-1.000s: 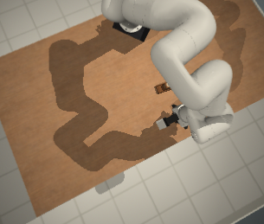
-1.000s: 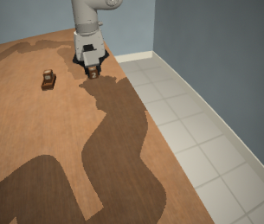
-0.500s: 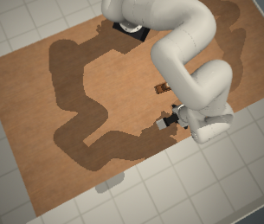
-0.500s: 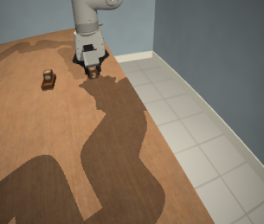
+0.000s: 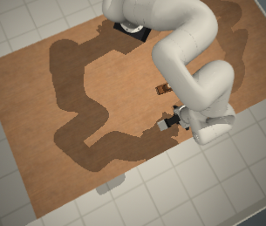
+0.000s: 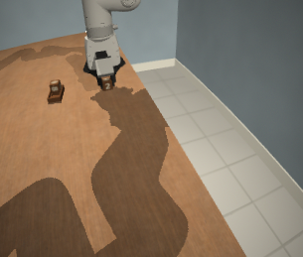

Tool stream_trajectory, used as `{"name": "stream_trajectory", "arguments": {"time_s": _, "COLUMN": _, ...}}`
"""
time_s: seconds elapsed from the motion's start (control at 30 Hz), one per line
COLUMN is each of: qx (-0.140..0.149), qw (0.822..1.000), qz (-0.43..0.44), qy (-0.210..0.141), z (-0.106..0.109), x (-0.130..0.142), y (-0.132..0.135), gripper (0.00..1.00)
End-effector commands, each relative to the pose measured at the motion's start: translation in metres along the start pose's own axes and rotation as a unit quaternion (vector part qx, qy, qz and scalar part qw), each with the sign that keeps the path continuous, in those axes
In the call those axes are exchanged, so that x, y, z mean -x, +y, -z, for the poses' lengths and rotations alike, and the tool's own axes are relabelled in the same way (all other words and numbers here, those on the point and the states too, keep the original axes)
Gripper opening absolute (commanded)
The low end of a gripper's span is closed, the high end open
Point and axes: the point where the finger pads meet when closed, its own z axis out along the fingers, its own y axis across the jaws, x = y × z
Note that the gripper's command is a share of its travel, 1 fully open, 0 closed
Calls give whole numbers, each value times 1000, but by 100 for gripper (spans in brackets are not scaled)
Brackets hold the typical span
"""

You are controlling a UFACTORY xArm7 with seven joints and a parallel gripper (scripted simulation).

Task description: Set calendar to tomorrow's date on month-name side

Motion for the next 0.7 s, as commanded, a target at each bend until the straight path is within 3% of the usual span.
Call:
{"name": "stream_trajectory", "arguments": {"time_s": 0.0, "qx": -1, "qw": 1000, "qz": 0, "qy": -1, "z": 5, "x": 0, "y": -1, "gripper": 29}}
{"name": "stream_trajectory", "arguments": {"time_s": 0.17, "qx": -1, "qw": 1000, "qz": 0, "qy": -1, "z": 17, "x": 0, "y": -1, "gripper": 29}}
{"name": "stream_trajectory", "arguments": {"time_s": 0.53, "qx": -1, "qw": 1000, "qz": 0, "qy": -1, "z": 91, "x": 0, "y": -1, "gripper": 29}}
{"name": "stream_trajectory", "arguments": {"time_s": 0.67, "qx": -1, "qw": 1000, "qz": 0, "qy": -1, "z": 98, "x": 0, "y": -1, "gripper": 29}}
